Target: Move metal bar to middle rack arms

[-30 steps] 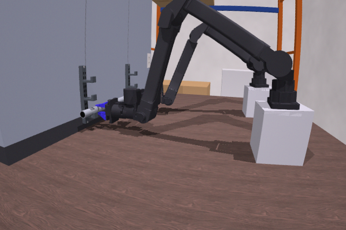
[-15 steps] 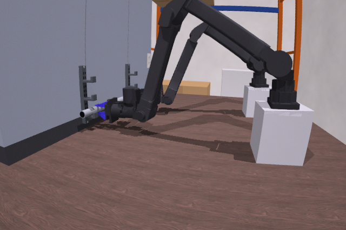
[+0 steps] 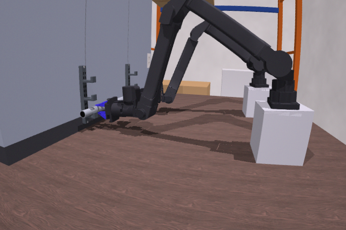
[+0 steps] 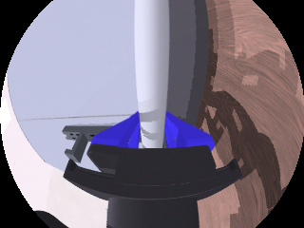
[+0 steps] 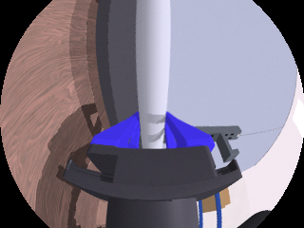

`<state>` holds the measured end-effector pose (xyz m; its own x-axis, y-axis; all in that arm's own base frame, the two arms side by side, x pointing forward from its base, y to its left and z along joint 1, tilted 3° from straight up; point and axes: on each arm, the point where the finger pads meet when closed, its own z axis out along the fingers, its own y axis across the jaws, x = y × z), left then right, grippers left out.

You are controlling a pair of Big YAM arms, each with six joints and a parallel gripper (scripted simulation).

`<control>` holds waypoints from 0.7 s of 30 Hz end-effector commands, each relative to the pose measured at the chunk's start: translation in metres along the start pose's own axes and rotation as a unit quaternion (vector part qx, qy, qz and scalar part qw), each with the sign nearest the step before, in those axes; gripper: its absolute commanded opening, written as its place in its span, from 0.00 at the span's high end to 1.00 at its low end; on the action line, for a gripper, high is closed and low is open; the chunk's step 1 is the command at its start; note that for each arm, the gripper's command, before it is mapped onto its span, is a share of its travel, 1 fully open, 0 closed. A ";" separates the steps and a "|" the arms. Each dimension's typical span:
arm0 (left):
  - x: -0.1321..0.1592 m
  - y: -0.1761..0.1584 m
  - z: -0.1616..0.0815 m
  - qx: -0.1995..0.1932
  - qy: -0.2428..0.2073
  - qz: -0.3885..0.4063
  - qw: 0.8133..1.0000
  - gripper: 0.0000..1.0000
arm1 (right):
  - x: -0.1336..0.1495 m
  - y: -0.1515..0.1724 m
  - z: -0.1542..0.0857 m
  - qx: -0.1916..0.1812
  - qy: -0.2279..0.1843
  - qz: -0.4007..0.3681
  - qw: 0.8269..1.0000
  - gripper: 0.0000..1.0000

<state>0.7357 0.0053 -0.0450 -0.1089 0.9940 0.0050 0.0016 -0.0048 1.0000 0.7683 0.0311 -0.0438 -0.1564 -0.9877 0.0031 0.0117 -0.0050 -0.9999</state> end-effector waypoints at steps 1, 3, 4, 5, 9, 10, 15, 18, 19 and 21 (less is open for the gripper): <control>0.006 0.075 0.017 -0.047 0.005 -0.006 0.999 1.00 | 0.007 -0.038 0.011 0.021 0.005 0.006 1.000 1.00; 0.006 0.085 0.019 -0.047 0.005 -0.006 0.999 1.00 | 0.007 -0.040 0.011 0.021 0.005 0.006 1.000 1.00; 0.007 0.089 0.020 -0.047 0.005 -0.006 0.999 1.00 | 0.007 -0.041 0.011 0.021 0.005 0.006 1.000 1.00; 0.007 0.092 0.020 -0.047 0.005 -0.006 0.999 1.00 | 0.007 -0.042 0.011 0.021 0.005 0.006 1.000 1.00; 0.007 0.105 0.021 -0.047 0.005 -0.006 0.999 1.00 | 0.007 -0.046 0.011 0.021 0.005 0.006 1.000 1.00; 0.007 0.108 0.021 -0.047 0.005 -0.006 0.999 1.00 | 0.007 -0.047 0.011 0.021 0.005 0.006 1.000 1.00; 0.008 0.118 0.023 -0.047 0.005 -0.006 0.999 1.00 | 0.007 -0.050 0.011 0.021 0.005 0.006 1.000 1.00; 0.008 0.111 0.022 -0.047 0.005 -0.006 0.999 1.00 | 0.007 -0.051 0.010 0.021 0.005 0.006 1.000 1.00; 0.008 0.106 0.021 -0.047 0.005 -0.006 0.999 1.00 | 0.007 -0.051 0.010 0.021 0.005 0.006 1.000 1.00; 0.007 0.097 0.019 -0.047 0.005 -0.006 0.999 1.00 | 0.007 -0.052 0.010 0.021 0.005 0.006 1.000 1.00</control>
<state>0.7383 0.0049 -0.0141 -0.0999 0.9940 0.0449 0.0491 -0.0401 0.9980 0.7677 0.0310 -0.0294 -0.1561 -0.9869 -0.0396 0.0111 0.0383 -0.9992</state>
